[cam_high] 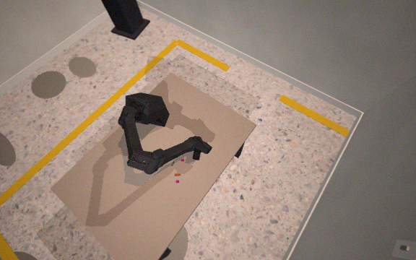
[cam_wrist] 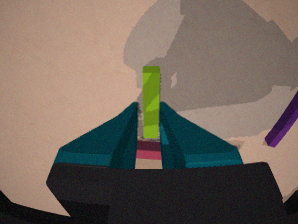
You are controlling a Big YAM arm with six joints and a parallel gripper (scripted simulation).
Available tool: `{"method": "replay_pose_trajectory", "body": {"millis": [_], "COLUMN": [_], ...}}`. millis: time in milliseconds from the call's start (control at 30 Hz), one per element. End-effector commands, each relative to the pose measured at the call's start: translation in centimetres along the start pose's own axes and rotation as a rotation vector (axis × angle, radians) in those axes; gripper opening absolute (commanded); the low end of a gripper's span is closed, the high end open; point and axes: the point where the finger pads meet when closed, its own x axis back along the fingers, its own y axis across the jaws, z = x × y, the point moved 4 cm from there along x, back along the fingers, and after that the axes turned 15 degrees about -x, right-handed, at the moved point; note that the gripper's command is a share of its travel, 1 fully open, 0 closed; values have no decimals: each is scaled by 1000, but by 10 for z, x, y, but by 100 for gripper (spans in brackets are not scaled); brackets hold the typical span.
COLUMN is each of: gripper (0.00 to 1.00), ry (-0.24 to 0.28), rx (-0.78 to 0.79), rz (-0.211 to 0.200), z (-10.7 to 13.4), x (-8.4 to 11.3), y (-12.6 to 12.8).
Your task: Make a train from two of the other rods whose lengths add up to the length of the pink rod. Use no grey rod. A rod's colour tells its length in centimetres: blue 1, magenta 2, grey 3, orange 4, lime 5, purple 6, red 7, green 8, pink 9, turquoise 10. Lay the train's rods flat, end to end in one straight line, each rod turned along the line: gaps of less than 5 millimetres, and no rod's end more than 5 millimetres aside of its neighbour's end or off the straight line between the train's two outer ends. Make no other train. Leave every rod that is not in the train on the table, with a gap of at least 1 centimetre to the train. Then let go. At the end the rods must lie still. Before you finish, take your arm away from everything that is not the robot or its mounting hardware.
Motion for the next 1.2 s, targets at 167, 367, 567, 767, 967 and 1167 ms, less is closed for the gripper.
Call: {"method": "replay_pose_trajectory", "body": {"millis": [167, 367, 567, 767, 967, 1167], "gripper": [4, 4, 4, 4, 4, 4], "ry": [-4, -4, -4, -4, -4, -6], "rx": [-9, -9, -9, -9, -9, -16], "rz": [-6, -6, -6, -6, -6, -8], "z": [-7, -7, -7, -7, -7, -12], "x": [-4, -4, -4, -4, -4, 3], "y": [2, 2, 2, 2, 2, 5]}}
